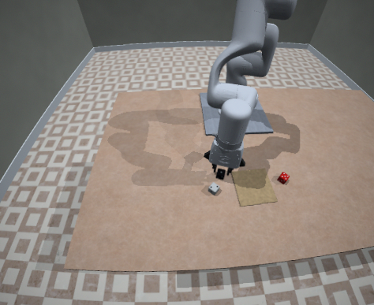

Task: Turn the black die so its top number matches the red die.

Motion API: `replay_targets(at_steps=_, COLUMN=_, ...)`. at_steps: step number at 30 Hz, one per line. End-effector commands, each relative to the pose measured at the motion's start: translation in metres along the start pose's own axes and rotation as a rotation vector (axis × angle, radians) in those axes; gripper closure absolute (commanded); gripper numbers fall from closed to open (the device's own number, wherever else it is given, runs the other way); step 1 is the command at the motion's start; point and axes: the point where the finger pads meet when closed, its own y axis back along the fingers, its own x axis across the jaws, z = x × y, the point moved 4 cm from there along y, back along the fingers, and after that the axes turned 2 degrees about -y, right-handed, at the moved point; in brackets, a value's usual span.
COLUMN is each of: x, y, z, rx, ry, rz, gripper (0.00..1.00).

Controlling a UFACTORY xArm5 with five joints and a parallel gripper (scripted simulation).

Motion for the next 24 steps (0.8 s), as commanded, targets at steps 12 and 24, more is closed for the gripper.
replay_targets(at_steps=12, x=0.0, y=-0.014, z=0.001, rx=-0.003, ry=0.0, rz=0.0, gripper=0.53)
replay_targets(at_steps=24, x=0.0, y=-0.031, z=0.001, rx=-0.003, ry=0.0, rz=0.0, gripper=0.53)
